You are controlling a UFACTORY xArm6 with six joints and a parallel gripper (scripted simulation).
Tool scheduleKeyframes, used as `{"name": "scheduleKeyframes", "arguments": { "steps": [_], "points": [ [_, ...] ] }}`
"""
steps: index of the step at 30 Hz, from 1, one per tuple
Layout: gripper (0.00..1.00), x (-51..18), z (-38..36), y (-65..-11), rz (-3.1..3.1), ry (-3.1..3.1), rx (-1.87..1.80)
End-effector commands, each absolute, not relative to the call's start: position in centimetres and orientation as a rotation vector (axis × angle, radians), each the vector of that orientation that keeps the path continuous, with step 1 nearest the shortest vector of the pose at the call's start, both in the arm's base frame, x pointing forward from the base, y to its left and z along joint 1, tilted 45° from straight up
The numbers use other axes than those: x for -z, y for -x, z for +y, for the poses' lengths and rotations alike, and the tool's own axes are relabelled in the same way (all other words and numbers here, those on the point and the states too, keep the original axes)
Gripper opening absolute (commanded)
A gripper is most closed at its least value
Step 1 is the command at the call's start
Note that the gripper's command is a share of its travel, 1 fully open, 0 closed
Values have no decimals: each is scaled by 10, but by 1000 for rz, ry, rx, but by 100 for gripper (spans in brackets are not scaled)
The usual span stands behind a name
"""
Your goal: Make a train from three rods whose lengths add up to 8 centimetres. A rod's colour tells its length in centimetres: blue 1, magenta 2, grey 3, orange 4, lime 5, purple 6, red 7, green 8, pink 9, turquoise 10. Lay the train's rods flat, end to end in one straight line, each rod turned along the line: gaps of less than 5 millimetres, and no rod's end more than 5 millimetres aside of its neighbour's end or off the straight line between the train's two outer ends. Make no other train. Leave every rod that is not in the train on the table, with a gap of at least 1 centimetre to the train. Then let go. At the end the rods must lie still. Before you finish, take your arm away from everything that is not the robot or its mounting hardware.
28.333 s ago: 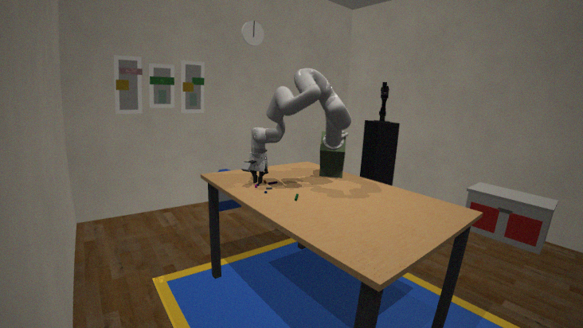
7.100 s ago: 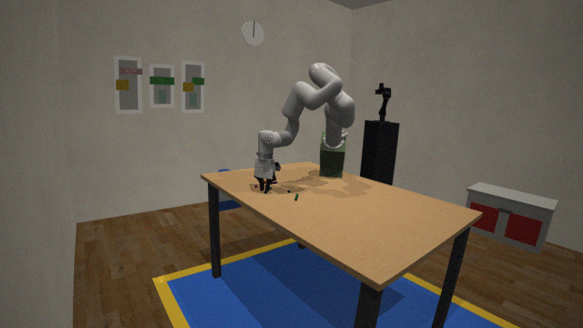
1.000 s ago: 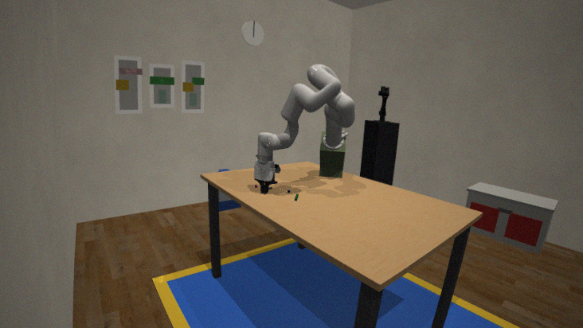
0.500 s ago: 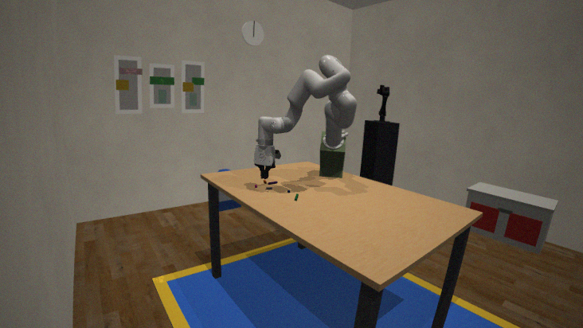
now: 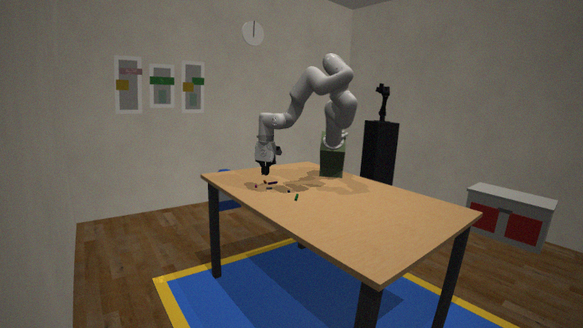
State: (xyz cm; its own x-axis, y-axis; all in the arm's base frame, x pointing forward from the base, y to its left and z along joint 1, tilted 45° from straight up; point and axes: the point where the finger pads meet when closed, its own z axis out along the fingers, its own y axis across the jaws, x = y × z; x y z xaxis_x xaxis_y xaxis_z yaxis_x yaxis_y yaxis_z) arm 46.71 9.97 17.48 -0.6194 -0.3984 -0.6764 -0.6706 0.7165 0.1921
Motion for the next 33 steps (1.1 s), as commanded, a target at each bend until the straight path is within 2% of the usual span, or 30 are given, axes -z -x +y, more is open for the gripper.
{"name": "scheduleKeyframes", "arguments": {
  "steps": [1, 3, 12, 33],
  "points": [
    [4, -169, 112, -439, 2378, 629, -649],
    [4, -169, 112, -439, 2378, 629, -649],
    [4, -145, 128, -373, 2517, 194, -796],
    [4, -140, 132, -375, 2519, 186, -798]
  ]
}}
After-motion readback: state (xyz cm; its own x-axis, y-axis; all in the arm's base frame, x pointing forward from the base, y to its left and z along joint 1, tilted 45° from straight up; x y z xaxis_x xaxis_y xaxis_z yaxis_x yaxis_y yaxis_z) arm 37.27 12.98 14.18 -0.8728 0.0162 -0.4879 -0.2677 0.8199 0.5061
